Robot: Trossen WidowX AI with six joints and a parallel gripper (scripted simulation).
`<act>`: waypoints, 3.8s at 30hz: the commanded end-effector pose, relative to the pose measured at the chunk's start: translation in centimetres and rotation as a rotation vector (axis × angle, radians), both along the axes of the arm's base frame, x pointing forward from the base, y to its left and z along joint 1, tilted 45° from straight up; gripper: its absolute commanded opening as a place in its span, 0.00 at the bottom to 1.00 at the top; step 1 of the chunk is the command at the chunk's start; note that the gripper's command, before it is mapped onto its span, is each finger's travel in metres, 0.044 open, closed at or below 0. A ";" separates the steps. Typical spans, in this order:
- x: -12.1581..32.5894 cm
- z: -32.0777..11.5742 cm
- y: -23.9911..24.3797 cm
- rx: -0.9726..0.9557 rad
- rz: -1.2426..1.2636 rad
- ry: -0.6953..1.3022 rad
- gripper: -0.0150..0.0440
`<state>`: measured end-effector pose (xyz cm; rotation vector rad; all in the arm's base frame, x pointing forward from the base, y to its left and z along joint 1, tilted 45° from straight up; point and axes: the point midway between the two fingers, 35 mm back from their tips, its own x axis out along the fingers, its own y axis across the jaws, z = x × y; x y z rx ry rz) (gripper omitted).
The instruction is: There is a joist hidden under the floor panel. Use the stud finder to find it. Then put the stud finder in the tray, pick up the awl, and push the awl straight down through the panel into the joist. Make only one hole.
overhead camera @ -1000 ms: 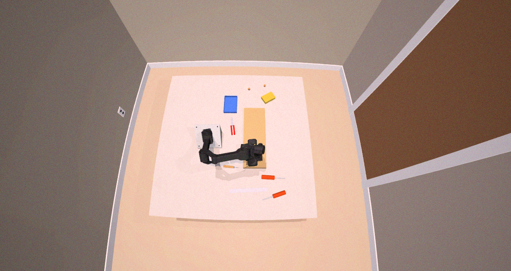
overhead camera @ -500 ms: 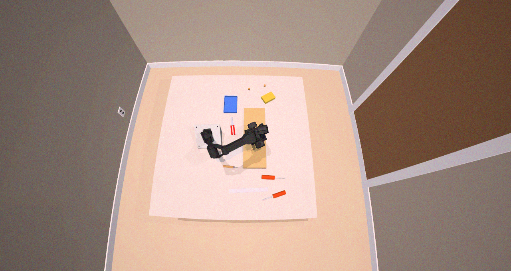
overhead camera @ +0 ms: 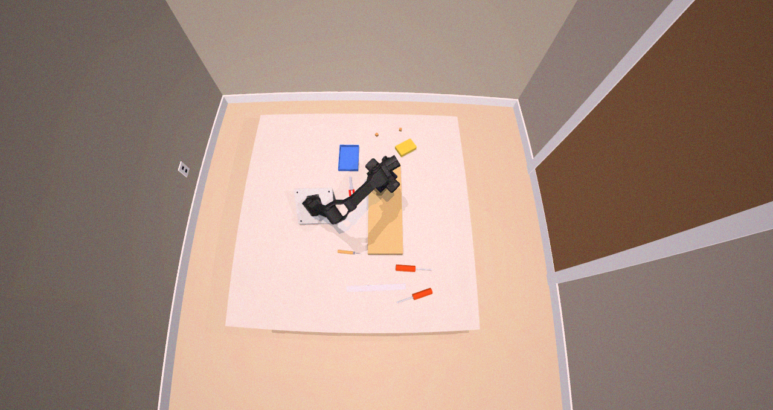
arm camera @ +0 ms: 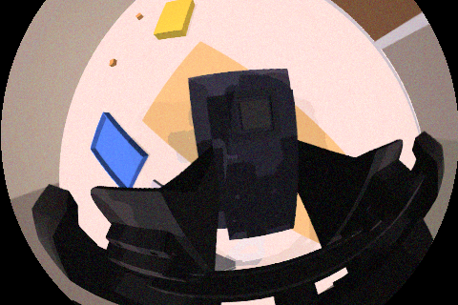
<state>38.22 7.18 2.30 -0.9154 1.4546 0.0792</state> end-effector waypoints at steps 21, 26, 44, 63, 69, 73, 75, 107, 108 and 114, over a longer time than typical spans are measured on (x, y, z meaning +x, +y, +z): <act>-11.0 -15.2 13.9 0.003 0.453 0.407 0.25; -14.5 -18.2 15.3 -0.016 0.536 0.493 0.25; -17.1 -22.1 14.3 -0.033 0.591 0.552 0.25; -17.6 -25.6 10.8 -0.035 0.591 0.552 0.25; -17.7 -26.3 10.1 -0.035 0.591 0.552 0.25; -17.8 -26.6 9.8 -0.036 0.590 0.552 0.25; -17.8 -26.8 9.5 -0.036 0.590 0.552 0.25; -17.0 -21.7 14.3 -0.033 0.575 0.548 1.00; -16.3 -21.1 14.0 -0.021 0.523 0.518 1.00; -9.6 -14.0 8.9 0.103 -0.065 0.184 1.00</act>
